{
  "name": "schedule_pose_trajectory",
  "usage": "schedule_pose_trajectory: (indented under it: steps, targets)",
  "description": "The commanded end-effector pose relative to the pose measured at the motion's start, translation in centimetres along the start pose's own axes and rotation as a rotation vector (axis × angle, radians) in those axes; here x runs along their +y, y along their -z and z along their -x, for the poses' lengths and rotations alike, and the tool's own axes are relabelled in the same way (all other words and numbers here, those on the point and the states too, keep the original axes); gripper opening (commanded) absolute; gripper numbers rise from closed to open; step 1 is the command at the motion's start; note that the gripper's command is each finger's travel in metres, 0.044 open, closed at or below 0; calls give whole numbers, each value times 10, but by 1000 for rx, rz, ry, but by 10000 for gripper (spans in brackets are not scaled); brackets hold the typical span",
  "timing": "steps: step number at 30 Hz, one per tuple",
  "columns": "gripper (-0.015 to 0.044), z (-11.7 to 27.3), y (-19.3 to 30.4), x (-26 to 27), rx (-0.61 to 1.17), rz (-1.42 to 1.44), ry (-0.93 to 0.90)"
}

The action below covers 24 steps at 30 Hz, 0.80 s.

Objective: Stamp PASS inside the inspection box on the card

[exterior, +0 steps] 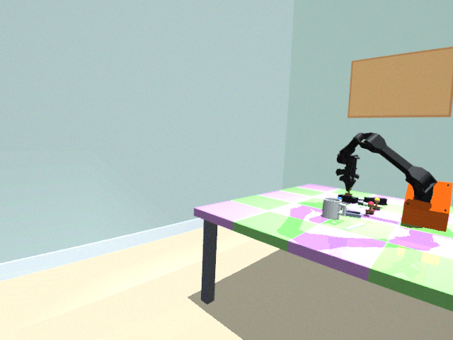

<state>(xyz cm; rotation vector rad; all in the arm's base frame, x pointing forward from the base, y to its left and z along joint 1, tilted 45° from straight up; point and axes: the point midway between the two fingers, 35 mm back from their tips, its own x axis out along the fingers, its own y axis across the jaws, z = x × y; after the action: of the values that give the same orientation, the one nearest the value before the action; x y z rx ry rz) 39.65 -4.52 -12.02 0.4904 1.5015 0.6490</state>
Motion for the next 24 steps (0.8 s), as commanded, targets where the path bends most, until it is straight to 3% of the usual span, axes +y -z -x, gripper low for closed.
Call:
schedule_pose_trajectory:
  steps: [1,24]
  targets:
    - [0,4,-1,0,-2,6,8]
    - [0,16,-1,0,-3,6,17]
